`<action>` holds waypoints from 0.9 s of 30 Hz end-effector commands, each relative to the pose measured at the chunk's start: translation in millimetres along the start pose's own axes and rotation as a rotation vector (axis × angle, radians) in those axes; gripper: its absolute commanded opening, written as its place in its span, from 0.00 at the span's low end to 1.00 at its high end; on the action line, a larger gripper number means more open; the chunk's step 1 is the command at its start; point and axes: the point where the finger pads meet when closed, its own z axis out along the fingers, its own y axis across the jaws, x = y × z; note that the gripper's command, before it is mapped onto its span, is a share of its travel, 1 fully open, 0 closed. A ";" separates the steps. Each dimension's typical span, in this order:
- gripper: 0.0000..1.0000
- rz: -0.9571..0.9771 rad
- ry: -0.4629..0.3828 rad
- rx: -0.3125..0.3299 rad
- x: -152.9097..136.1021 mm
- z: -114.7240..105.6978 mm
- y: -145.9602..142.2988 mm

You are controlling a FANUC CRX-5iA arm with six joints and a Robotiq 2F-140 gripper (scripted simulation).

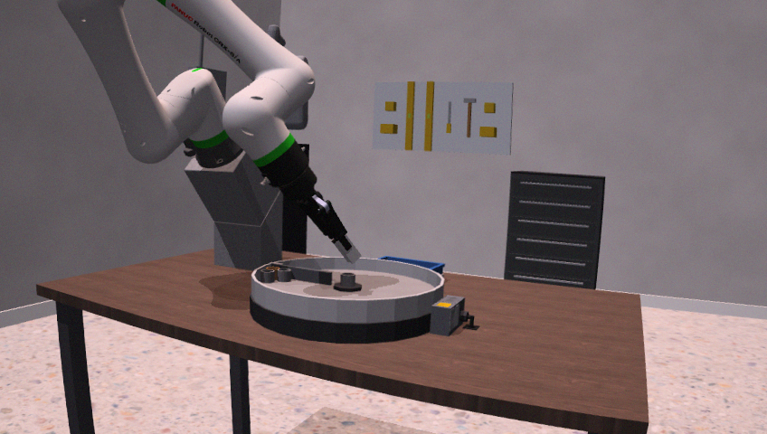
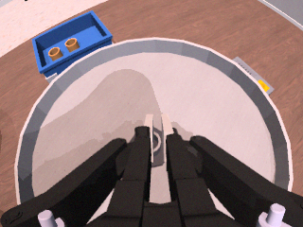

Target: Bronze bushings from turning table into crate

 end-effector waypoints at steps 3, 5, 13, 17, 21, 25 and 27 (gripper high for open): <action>0.06 0.026 0.001 -0.022 -14.0 -11.0 -21.3; 0.06 0.049 0.001 -0.041 -26.4 -21.0 -40.0; 0.06 0.123 0.000 -0.103 -65.5 -54.0 -100.5; 0.06 0.145 0.001 -0.122 -76.6 -64.9 -119.2; 0.06 0.148 0.001 -0.125 -77.8 -66.1 -121.5; 0.06 0.148 0.001 -0.125 -77.8 -66.1 -121.5; 0.06 0.148 0.001 -0.125 -77.8 -66.1 -121.5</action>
